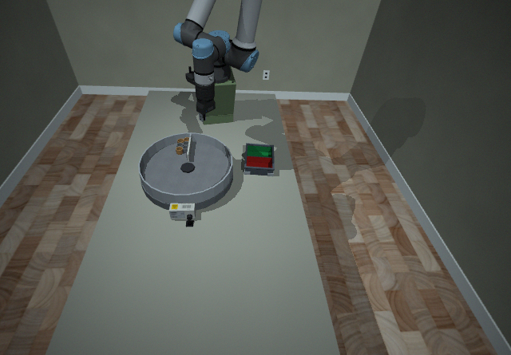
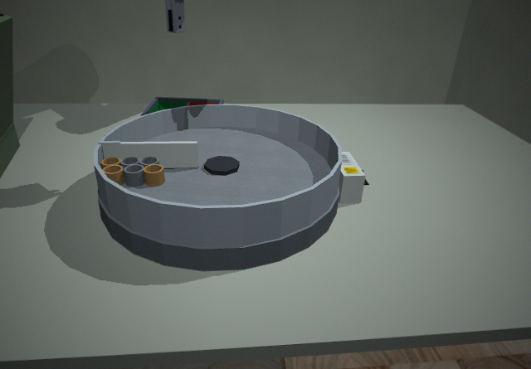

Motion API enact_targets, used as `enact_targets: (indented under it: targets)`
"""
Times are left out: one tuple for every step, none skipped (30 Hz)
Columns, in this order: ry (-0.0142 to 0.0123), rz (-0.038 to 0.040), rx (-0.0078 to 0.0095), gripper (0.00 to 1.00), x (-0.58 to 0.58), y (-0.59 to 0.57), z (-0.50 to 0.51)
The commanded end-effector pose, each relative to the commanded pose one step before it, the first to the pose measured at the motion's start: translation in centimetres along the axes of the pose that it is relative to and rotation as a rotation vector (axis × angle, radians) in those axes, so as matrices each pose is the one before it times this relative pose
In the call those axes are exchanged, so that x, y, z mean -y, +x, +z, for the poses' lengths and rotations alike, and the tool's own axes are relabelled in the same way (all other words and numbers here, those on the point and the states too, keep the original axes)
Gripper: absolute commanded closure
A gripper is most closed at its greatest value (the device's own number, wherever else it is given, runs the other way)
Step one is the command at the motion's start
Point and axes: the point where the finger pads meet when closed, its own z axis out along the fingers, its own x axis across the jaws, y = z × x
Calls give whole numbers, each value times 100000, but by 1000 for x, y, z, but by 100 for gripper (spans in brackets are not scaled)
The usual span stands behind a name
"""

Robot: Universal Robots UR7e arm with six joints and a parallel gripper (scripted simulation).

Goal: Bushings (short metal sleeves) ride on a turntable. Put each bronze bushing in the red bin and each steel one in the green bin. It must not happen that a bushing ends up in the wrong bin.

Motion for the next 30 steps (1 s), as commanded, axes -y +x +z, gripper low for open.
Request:
enact_targets:
  targets:
    - [-419,-173,392,73,1360,-1238,2100]
    - [0,0,0,73,0,0,0]
    - [0,0,0,73,0,0,0]
    - [0,0,0,73,0,0,0]
    - [-6,1,-3,73,684,-415,848]
    - [-6,1,-3,73,684,-415,848]
    - [-6,1,-3,73,684,-415,848]
    - [0,3,-8,73,600,-358,736]
    - [-6,-2,5,73,84,-57,112]
    - [-6,1,-3,73,684,-415,848]
    - [0,0,0,73,0,0,0]
    - [0,0,0,73,0,0,0]
    - [0,0,0,73,0,0,0]
    - [-6,1,-3,73,684,-415,848]
    - [-6,1,-3,73,684,-415,848]
    - [0,0,0,73,0,0,0]
    - [0,0,0,73,0,0,0]
    - [-6,1,-3,73,684,-415,848]
    - [-6,1,-3,73,684,-415,848]
    - [-4,2,-6,73,663,-400,818]
    - [-2,-1,3,73,21,-15,30]
    - [0,0,0,73,0,0,0]
    - [0,0,0,73,0,0,0]
    - [0,0,0,73,0,0,0]
    - [-6,1,-3,73,684,-415,848]
    - [-6,1,-3,73,684,-415,848]
    - [-6,1,-3,73,684,-415,848]
    - [1,4,-15,73,560,-331,681]
    - [-7,-3,12,73,124,-85,167]
    - [-6,1,-3,73,684,-415,847]
